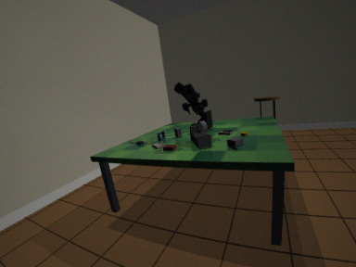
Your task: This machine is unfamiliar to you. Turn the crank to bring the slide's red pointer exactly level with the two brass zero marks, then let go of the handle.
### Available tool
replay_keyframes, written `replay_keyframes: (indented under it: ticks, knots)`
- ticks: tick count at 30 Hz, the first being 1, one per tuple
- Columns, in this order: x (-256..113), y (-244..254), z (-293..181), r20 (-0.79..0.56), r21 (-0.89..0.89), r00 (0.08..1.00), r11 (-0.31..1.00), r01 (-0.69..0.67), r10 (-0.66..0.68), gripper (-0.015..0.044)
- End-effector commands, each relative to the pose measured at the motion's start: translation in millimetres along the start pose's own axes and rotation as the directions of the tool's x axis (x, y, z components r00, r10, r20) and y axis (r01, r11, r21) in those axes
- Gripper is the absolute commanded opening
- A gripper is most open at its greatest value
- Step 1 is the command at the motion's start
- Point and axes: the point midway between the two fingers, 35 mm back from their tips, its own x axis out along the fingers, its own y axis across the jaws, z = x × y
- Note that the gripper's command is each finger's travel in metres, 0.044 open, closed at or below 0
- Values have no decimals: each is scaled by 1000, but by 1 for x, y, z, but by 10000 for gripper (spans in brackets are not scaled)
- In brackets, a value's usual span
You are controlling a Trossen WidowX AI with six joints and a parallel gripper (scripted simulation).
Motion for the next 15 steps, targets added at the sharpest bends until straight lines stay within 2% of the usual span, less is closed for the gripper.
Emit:
replay_keyframes:
  ticks: [1, 15]
  knots:
    - [-16, -4, -15, 0, -55, 999, 998, -34, 34, 440]
    - [-56, -6, -67, -5, -224, 991, 966, -128, 131, 440]
